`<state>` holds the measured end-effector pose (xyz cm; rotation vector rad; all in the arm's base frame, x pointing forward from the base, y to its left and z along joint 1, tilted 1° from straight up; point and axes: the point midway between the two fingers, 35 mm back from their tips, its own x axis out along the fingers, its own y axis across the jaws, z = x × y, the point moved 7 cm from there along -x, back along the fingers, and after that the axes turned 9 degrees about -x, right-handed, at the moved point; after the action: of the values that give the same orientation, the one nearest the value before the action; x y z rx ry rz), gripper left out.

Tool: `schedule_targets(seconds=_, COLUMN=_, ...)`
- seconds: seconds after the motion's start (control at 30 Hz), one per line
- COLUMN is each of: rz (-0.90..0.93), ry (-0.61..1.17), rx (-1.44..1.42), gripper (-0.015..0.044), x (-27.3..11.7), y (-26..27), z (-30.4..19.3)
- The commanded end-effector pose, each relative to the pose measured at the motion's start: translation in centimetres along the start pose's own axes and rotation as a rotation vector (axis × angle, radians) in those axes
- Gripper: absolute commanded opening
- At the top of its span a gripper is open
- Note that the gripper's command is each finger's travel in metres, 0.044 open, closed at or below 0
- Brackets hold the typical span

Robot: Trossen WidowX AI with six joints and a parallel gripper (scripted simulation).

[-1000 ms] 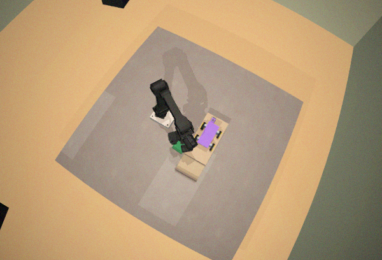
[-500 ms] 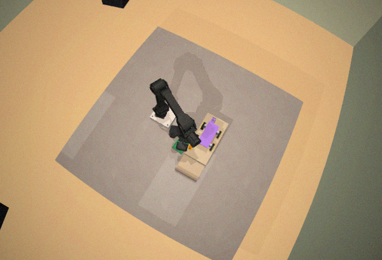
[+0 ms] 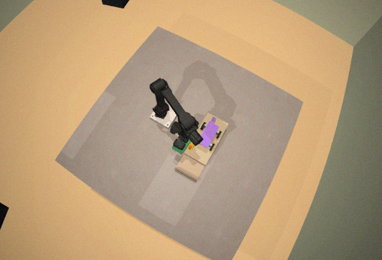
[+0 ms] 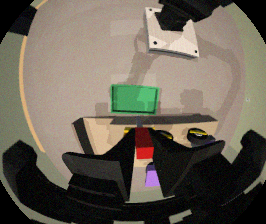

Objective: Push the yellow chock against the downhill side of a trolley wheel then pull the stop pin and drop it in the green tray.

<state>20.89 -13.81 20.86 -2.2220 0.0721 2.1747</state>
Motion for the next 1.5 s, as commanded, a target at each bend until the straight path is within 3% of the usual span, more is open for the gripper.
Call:
schedule_targets(seconds=0.0, rz=0.007, ry=-0.003, rx=0.022, gripper=0.0, x=0.3, y=0.0, z=0.2)
schedule_targets(seconds=0.33, rz=0.019, ry=-0.015, rx=0.085, gripper=0.0, x=2.0, y=-0.3, z=1.4)
schedule_targets(seconds=0.7, rz=0.181, ry=-0.05, rx=0.082, gripper=0.0, x=5.1, y=-0.4, z=1.4)
schedule_targets(seconds=1.17, rz=0.187, ry=-0.051, rx=0.082, gripper=0.0, x=8.4, y=1.4, z=1.9)
schedule_targets(seconds=1.4, rz=0.186, ry=-0.051, rx=0.082, gripper=0.0184, x=8.4, y=1.0, z=1.8)
schedule_targets(seconds=1.47, rz=0.186, ry=-0.051, rx=0.082, gripper=0.019, x=8.5, y=0.9, z=1.8)
